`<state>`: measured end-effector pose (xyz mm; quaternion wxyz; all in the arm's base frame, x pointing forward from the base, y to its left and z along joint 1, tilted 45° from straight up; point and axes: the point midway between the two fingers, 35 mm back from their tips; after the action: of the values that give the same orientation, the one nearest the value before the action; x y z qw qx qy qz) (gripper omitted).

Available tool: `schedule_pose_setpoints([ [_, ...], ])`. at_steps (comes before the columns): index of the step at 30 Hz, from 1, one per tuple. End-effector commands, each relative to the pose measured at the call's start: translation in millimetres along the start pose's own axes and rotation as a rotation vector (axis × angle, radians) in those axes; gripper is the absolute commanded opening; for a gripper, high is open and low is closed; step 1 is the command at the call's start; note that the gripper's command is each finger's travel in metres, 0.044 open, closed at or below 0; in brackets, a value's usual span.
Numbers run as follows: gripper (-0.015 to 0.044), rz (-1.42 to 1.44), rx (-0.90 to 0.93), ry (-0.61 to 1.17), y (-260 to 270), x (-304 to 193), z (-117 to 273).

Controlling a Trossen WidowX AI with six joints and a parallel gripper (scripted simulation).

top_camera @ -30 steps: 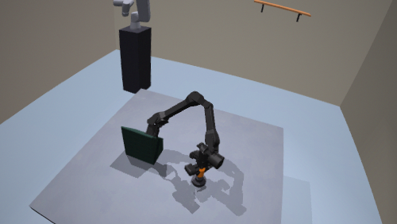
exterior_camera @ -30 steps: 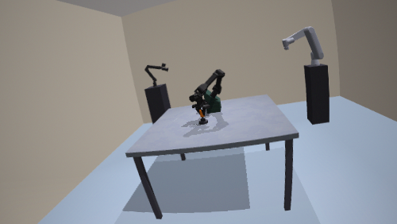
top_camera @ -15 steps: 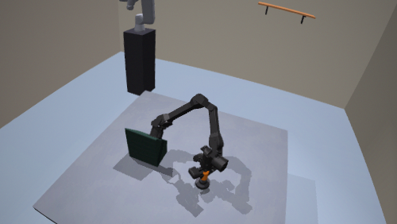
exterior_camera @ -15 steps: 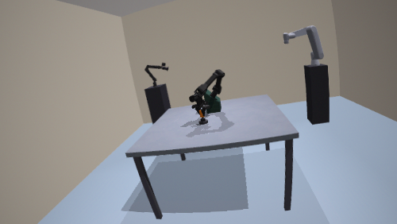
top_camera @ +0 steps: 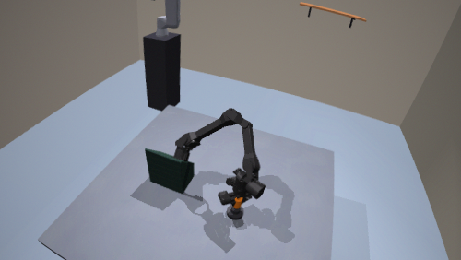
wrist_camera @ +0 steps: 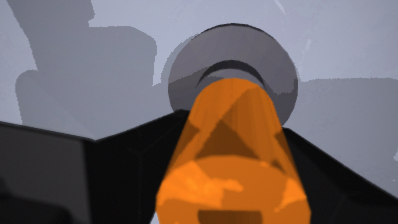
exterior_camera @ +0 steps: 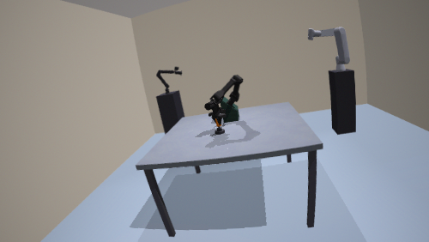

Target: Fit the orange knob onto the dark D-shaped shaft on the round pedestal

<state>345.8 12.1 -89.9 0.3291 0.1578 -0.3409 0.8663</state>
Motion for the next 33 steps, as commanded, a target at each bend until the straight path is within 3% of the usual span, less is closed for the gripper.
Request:
schedule_pose_setpoints([
  [1,0.0000,-0.212,-0.005,0.005,0.1,-2.1,2.7],
  [33,0.0000,-2.402,-0.009,-0.002,3.6,-1.9,3.5],
])
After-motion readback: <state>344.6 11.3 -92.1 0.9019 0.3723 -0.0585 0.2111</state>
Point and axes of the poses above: the point midway between the two fingers, 35 mm back from their tips, its own z axis back along the fingers, its own y axis across the jaws, x = y × z, and after that the axes turned 2 degrees about z, right-handed
